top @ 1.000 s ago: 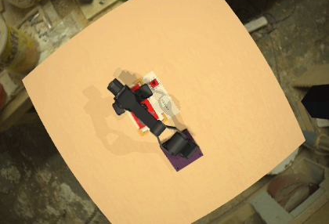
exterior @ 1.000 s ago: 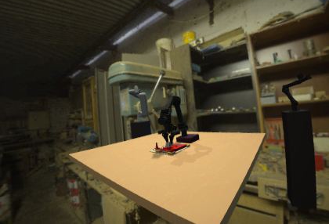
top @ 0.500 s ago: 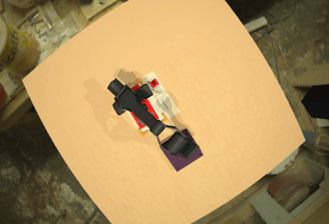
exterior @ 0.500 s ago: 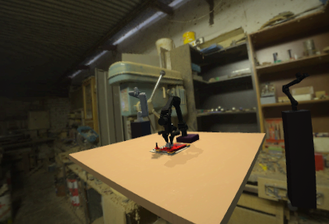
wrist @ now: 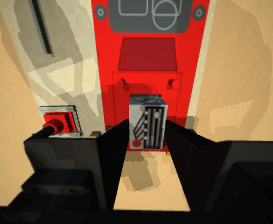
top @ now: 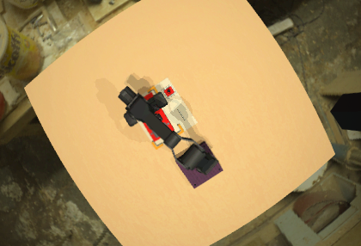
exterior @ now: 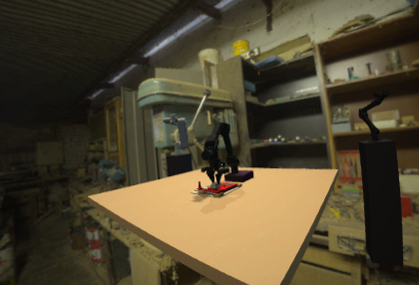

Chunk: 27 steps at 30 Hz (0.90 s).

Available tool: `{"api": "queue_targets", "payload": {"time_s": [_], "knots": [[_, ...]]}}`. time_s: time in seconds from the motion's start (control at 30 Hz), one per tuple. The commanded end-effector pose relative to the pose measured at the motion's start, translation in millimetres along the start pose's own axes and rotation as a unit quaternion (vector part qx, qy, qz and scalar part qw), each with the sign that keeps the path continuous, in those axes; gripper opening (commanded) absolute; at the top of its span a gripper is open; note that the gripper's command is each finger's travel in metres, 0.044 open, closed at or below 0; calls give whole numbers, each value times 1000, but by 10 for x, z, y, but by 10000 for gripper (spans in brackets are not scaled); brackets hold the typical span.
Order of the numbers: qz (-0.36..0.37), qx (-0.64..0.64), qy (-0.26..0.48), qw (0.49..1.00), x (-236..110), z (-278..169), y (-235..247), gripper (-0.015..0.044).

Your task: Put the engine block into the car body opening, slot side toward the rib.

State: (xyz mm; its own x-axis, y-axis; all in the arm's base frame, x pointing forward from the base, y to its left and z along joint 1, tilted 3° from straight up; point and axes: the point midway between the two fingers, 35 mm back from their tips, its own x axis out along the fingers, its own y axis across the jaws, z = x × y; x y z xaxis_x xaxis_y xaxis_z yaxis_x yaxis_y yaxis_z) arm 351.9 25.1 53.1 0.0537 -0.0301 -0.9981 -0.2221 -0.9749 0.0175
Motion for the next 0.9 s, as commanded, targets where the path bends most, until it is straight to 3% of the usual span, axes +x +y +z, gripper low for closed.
{"api": "queue_targets", "payload": {"time_s": [0.0,0.87], "knots": [[1,-2,1,1000,15,-6,4,159],[1,-2,1,1000,99,-6,3,159]]}}
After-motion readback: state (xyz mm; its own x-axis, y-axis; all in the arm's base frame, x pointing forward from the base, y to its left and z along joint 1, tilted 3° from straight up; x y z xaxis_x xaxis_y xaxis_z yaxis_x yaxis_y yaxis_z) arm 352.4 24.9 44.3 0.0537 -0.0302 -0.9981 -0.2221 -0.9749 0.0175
